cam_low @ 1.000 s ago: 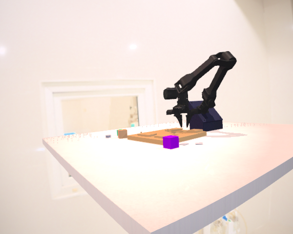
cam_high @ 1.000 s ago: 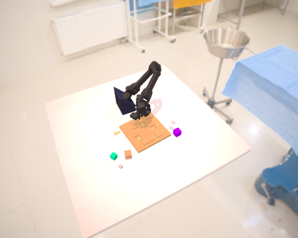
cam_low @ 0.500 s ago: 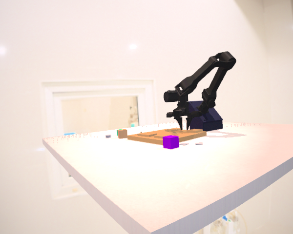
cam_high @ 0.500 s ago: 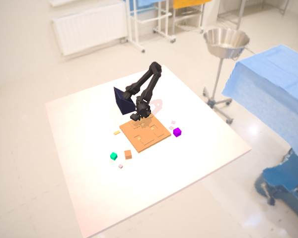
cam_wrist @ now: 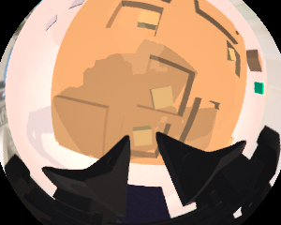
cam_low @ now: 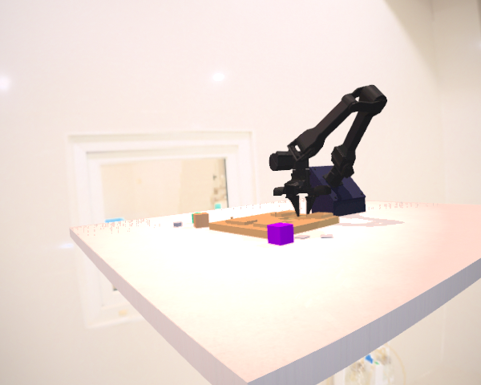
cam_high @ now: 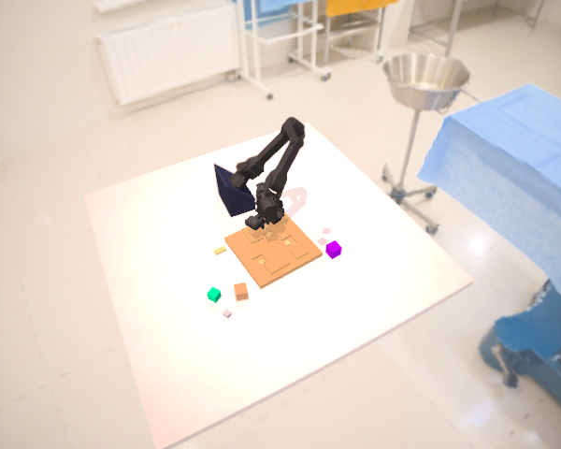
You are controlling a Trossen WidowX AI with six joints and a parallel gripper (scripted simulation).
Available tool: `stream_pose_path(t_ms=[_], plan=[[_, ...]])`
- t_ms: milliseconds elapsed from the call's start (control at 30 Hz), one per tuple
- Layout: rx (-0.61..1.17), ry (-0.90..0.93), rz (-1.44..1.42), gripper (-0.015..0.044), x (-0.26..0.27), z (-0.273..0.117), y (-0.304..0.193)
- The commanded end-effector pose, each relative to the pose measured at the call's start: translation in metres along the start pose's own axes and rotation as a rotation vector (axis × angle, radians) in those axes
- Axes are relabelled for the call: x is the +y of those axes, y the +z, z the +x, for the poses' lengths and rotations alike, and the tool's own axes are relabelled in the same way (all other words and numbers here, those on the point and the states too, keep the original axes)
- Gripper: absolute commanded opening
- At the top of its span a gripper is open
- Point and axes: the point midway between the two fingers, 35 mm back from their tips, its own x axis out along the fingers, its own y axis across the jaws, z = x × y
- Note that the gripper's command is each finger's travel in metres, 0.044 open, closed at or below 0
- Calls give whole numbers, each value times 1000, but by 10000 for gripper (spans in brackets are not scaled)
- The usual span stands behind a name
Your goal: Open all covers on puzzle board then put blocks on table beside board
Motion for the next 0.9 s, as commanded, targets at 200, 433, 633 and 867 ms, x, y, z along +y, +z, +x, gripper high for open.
stream_pose_path(t_ms=[200, 433, 633, 867], plan=[[0, 1, 0, 124, 0, 3, 0], [0, 1, 0, 80, 0, 3, 0], [0, 0, 0, 80, 0, 1, 0], [1, -2, 2, 80, -1, -7, 0]])
